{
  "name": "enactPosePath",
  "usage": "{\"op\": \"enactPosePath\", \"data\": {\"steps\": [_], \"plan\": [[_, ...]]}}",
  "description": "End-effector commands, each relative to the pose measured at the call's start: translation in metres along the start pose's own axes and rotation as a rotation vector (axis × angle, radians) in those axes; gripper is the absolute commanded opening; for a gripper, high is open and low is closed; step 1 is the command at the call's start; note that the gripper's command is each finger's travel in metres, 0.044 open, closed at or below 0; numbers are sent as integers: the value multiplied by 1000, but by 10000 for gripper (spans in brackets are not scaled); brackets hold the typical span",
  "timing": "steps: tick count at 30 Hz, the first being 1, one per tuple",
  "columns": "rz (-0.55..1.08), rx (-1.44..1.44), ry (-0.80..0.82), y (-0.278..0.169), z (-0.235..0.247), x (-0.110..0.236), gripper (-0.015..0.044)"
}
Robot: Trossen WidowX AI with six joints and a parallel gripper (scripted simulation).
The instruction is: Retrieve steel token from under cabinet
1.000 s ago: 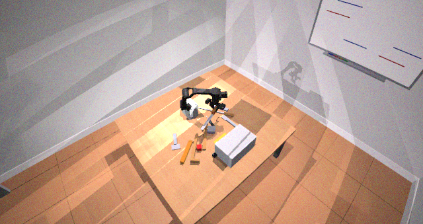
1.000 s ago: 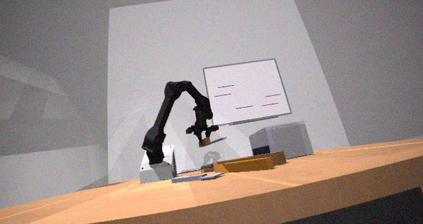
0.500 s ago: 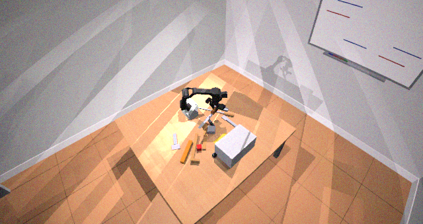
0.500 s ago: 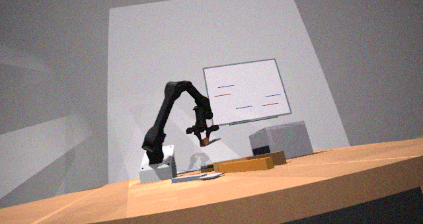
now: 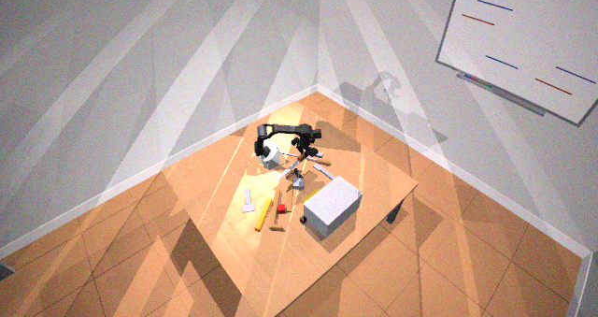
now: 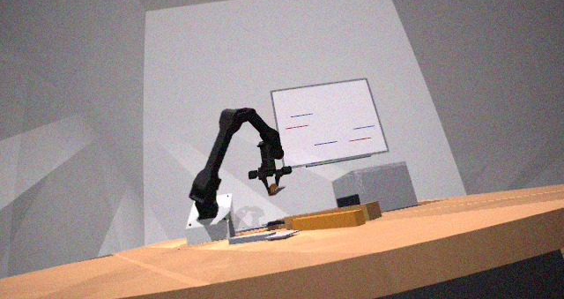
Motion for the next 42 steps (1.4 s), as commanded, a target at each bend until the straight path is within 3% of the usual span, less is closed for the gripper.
{"op": "enactPosePath", "data": {"steps": [1,26,42], "plan": [[1,-29,-7,0,0,2,0],[-1,-94,-8,27,-4,2,0],[-1,25,-8,26,-3,2,0]]}}
Point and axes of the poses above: the point midway between the two fingers, 35 mm back from their tips, its own x axis back along the fingers, its own z axis across the jaws, y = z × x, the point moved 3 cm from there along x, back along the fingers, and after that the axes turned 11 degrees about x, right-handed, at the moved point
